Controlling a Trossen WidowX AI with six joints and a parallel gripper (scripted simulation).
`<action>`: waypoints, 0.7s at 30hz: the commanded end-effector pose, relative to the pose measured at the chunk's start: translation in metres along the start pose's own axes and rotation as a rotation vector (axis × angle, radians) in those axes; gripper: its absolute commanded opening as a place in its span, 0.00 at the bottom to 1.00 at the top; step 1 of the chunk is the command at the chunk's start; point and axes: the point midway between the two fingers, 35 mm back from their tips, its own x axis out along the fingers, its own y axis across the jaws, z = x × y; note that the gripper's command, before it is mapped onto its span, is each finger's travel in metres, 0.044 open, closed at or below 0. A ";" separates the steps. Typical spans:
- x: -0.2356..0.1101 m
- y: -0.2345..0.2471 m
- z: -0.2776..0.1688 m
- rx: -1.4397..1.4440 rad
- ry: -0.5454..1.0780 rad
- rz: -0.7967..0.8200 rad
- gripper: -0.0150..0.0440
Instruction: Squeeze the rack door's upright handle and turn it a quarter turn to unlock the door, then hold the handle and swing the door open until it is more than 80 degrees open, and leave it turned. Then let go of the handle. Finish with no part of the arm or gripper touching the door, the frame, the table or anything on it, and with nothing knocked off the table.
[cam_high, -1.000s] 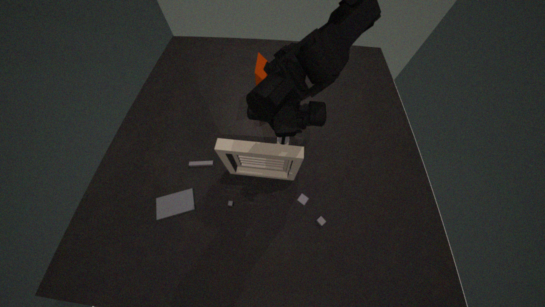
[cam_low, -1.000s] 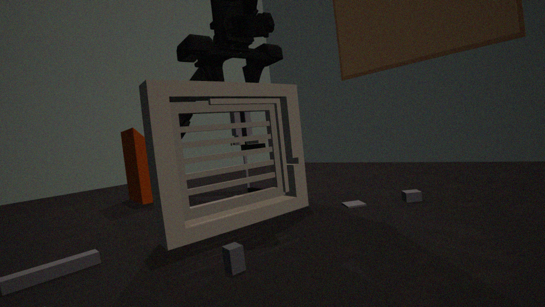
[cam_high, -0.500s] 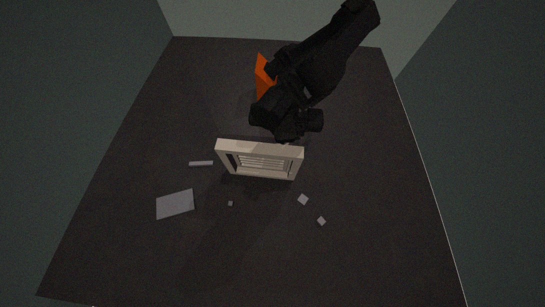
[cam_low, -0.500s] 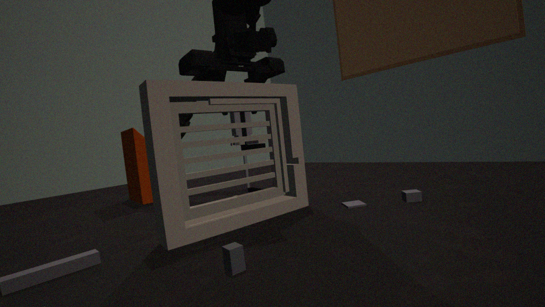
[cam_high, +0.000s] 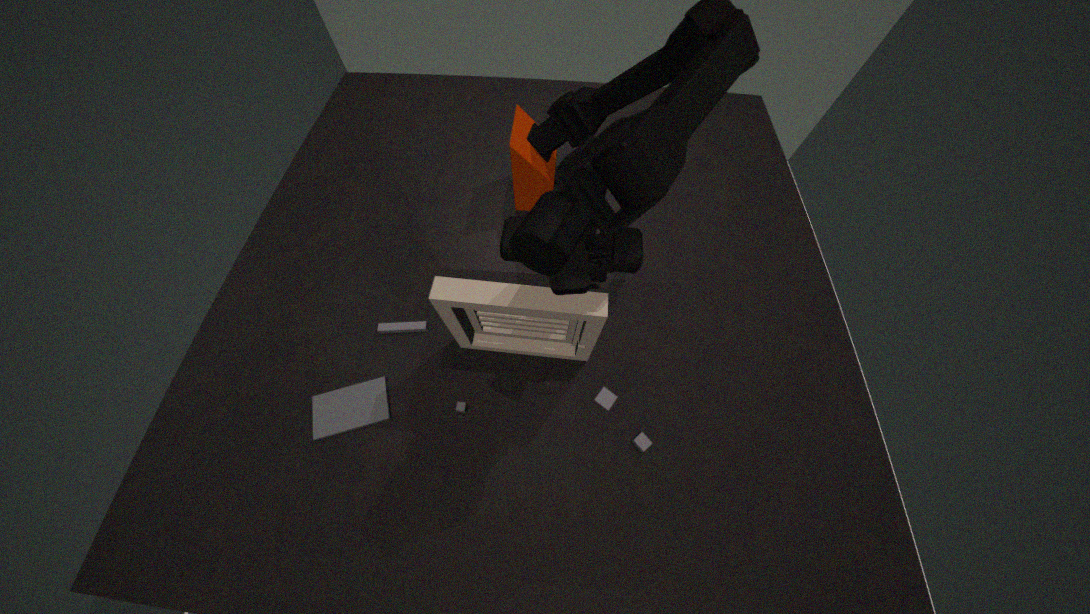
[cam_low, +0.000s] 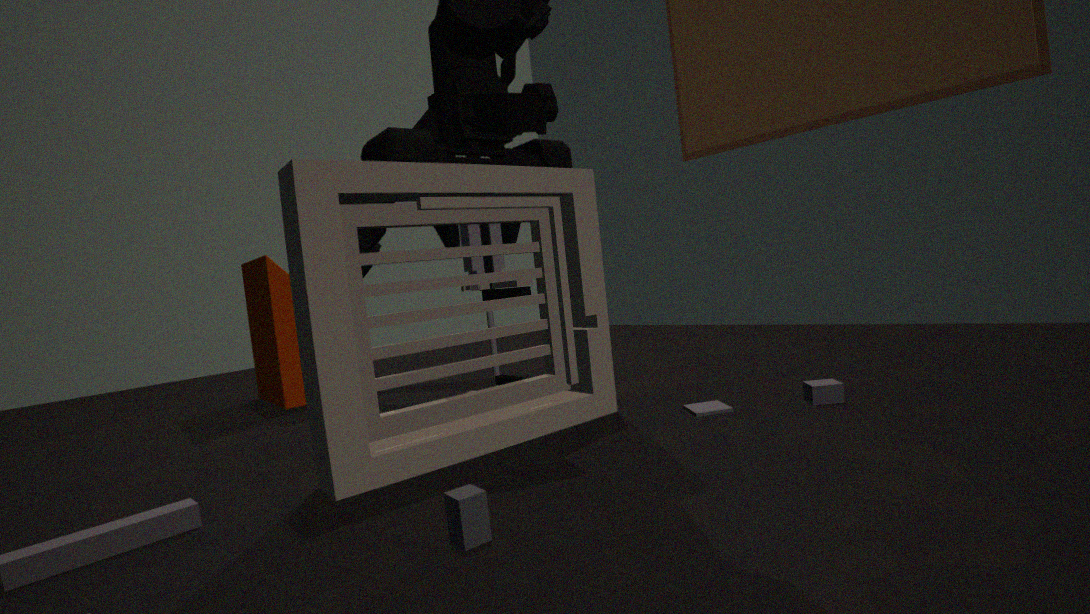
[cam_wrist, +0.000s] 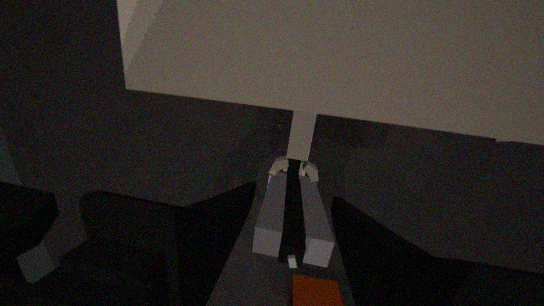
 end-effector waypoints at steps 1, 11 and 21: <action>0.002 0.000 -0.001 0.007 0.000 0.005 0.60; 0.002 0.000 -0.001 0.007 0.000 0.005 0.35; 0.002 0.000 -0.001 0.007 0.000 0.005 0.27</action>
